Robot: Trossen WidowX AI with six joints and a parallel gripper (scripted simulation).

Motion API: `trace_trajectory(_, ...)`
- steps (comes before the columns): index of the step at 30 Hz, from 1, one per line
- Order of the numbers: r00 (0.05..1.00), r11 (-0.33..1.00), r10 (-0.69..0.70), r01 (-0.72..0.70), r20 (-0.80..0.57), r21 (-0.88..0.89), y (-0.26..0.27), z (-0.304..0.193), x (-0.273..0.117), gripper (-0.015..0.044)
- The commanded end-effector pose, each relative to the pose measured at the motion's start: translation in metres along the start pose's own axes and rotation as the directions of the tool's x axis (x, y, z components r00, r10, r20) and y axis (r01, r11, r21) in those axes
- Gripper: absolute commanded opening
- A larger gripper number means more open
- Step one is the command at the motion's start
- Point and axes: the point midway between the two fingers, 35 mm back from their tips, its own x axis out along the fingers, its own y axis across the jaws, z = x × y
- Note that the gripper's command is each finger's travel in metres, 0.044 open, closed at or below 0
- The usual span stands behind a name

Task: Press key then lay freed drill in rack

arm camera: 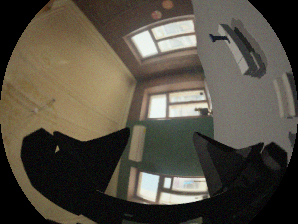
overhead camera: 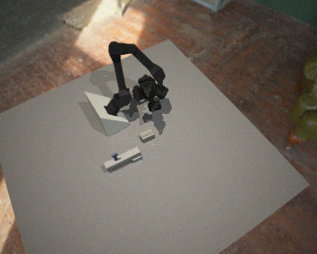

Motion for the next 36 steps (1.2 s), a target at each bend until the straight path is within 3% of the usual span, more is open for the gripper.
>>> trace_trajectory(1, 1.000, 1.000, 0.000, 0.000, 0.000, 0.000, 0.000, 0.000, 0.000, 0.0374)
trace_trajectory(9, 1.000, 1.000, 0.002, -0.002, 0.013, 0.004, 0.000, 0.001, 0.001, 0.0164)
trace_trajectory(15, 0.906, 0.976, 0.076, -0.154, 0.417, 0.156, -0.015, 0.032, 0.017, 0.0006)
trace_trajectory(20, 0.666, 0.879, 0.097, -0.406, 0.740, 0.250, -0.031, 0.064, 0.029, 0.0000)
trace_trajectory(26, 0.257, 0.634, -0.002, -0.747, 0.967, 0.200, -0.056, 0.099, 0.045, 0.0000)
trace_trajectory(31, -0.042, 0.322, -0.178, -0.947, 0.983, 0.018, -0.073, 0.127, 0.068, 0.0000)
trace_trajectory(36, -0.268, 0.058, -0.414, -0.961, 0.870, -0.269, -0.088, 0.151, 0.093, 0.0000)
